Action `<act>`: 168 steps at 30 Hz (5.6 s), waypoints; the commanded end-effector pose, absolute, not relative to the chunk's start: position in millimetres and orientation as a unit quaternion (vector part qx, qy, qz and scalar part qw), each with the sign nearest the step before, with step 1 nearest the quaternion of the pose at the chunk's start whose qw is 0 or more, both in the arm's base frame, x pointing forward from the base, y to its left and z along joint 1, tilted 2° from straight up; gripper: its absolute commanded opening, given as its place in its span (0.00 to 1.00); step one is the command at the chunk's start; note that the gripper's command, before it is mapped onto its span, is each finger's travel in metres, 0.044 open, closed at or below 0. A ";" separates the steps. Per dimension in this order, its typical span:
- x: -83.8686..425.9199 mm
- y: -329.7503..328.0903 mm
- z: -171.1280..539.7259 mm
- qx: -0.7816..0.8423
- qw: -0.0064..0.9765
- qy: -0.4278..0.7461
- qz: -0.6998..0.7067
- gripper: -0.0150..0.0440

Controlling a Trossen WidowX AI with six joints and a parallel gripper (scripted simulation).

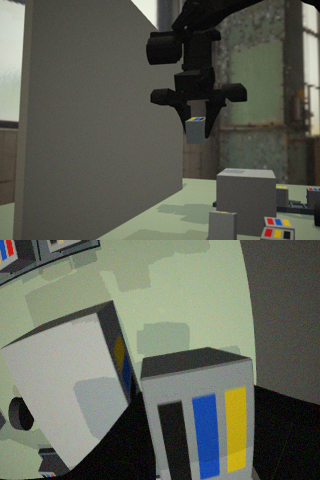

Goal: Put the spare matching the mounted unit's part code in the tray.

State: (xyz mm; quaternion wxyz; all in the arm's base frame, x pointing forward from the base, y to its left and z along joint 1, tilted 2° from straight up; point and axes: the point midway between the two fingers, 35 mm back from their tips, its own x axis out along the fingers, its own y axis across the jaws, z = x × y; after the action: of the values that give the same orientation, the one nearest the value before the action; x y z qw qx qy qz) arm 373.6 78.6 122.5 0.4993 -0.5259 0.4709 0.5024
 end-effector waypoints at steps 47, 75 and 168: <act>349.2 -148.9 116.1 -0.551 0.473 0.455 0.516 0.25; 355.3 -151.2 84.8 -0.551 0.473 0.455 0.516 0.25; 355.0 -149.8 -16.8 -0.551 0.473 0.455 0.516 0.25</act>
State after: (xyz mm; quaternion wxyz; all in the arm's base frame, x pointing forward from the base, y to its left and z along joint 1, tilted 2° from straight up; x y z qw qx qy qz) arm 358.0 -151.9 -8.1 0.4730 -0.5557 0.4545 0.5108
